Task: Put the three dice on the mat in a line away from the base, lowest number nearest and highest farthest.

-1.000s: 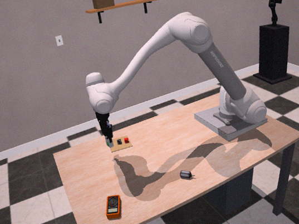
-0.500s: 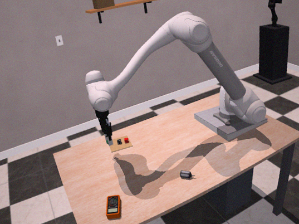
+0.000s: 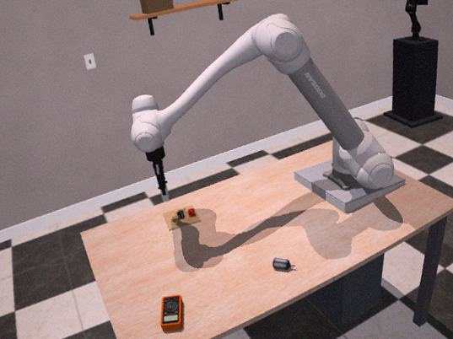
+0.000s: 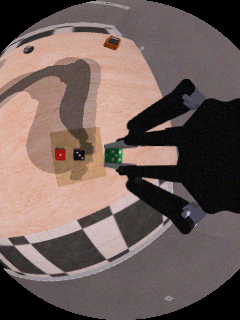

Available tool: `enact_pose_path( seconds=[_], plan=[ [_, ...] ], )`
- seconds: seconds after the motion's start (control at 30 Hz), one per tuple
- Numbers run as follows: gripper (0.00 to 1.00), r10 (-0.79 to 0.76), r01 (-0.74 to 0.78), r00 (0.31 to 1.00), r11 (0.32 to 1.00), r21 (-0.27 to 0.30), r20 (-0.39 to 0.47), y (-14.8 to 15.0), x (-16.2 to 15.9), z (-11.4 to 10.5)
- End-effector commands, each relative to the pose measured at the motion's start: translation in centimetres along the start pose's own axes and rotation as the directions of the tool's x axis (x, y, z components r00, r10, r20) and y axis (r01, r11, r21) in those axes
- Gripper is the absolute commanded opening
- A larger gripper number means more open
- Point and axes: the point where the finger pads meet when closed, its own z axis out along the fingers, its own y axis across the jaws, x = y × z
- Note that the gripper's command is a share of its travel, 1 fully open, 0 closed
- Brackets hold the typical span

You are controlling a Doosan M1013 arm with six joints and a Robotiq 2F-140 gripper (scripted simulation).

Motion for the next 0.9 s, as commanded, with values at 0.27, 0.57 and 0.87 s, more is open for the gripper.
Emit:
enact_pose_path(
  seconds=[0.27, 0.57, 0.87],
  plan=[
    [0.21, 0.001, -0.001, 1.000, 1.000, 0.000, 0.002, 0.0, -0.1, -0.1],
    [0.21, 0.001, -0.001, 1.000, 1.000, 0.000, 0.002, 0.0, -0.1, 1.6],
    [0.21, 0.001, -0.001, 1.000, 1.000, 0.000, 0.002, 0.0, -0.2, 4.9]
  ],
)
